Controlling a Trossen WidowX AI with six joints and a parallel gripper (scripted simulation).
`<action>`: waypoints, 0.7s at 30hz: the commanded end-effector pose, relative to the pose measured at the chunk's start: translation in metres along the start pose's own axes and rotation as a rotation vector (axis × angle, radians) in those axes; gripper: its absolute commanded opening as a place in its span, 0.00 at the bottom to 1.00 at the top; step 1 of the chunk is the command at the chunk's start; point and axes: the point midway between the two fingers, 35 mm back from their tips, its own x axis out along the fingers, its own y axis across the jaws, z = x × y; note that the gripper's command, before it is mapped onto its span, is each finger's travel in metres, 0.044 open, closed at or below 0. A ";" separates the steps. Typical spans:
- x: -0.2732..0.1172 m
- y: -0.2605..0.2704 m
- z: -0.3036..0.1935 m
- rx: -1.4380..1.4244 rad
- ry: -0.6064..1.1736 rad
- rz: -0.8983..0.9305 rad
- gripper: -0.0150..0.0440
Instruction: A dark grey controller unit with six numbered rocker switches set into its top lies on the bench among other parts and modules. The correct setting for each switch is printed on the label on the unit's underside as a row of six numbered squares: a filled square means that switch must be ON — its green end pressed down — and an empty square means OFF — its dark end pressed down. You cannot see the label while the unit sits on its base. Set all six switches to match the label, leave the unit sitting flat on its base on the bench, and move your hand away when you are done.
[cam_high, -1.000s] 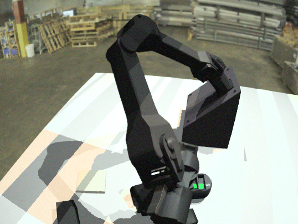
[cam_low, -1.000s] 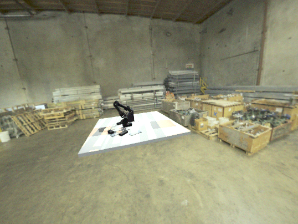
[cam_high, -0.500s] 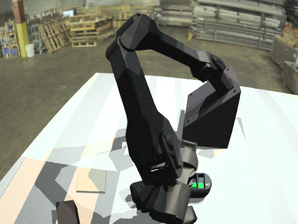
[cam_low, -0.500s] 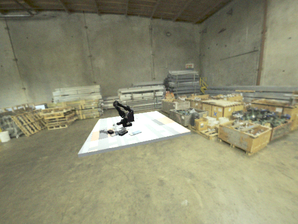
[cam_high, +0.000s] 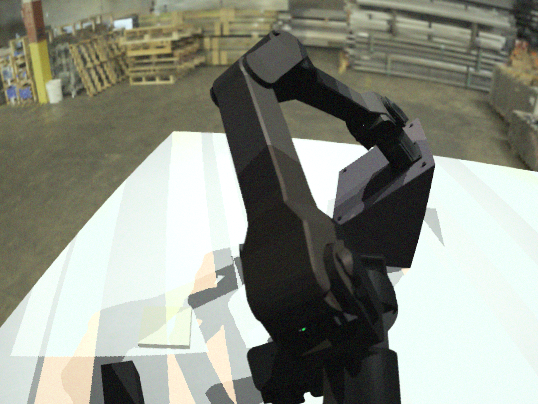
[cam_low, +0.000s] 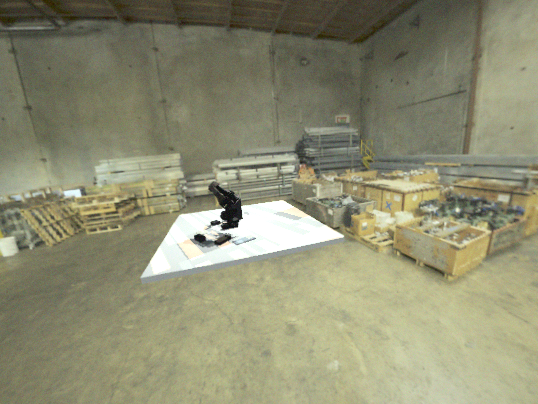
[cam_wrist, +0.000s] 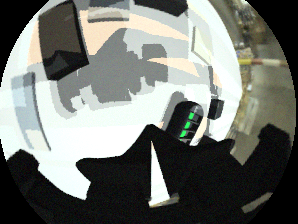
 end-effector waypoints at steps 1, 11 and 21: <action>-0.003 0.003 0.000 0.002 0.013 -0.016 0.25; 0.002 -0.013 -0.020 0.098 0.023 0.092 0.25; 0.010 -0.040 -0.049 0.206 0.030 0.224 0.25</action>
